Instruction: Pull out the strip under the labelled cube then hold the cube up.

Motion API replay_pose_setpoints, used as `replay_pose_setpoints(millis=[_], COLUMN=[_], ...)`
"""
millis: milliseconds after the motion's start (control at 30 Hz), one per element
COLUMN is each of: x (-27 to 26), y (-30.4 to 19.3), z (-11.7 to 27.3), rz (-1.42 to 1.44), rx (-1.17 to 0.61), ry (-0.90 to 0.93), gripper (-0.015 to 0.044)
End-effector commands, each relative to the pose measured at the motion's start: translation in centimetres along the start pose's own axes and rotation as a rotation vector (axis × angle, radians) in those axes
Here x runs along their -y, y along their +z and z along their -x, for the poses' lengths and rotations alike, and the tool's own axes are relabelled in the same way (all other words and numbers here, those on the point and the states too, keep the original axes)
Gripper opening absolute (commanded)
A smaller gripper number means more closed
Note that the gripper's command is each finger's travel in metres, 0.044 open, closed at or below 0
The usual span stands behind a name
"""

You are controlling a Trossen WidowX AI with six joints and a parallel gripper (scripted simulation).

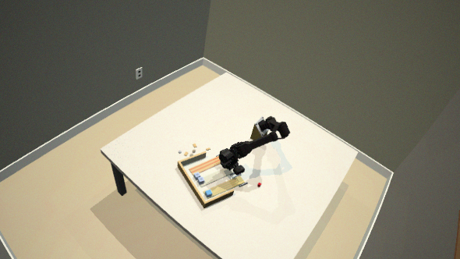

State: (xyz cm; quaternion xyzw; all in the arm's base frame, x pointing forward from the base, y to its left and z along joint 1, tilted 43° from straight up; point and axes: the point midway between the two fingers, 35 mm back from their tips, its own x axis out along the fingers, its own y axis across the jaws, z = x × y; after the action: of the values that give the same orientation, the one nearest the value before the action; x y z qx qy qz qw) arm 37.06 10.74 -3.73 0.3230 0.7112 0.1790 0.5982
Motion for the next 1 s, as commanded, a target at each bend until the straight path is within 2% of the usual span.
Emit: replay_pose_setpoints(millis=[0,967], x=[-0.1,0.0], y=[0.0,-3.0], z=[-0.2,-0.4], rz=[-0.002,-0.003], rx=[-0.002,-0.003], ry=[0.002,0.002], gripper=[0.0000,0.0000])
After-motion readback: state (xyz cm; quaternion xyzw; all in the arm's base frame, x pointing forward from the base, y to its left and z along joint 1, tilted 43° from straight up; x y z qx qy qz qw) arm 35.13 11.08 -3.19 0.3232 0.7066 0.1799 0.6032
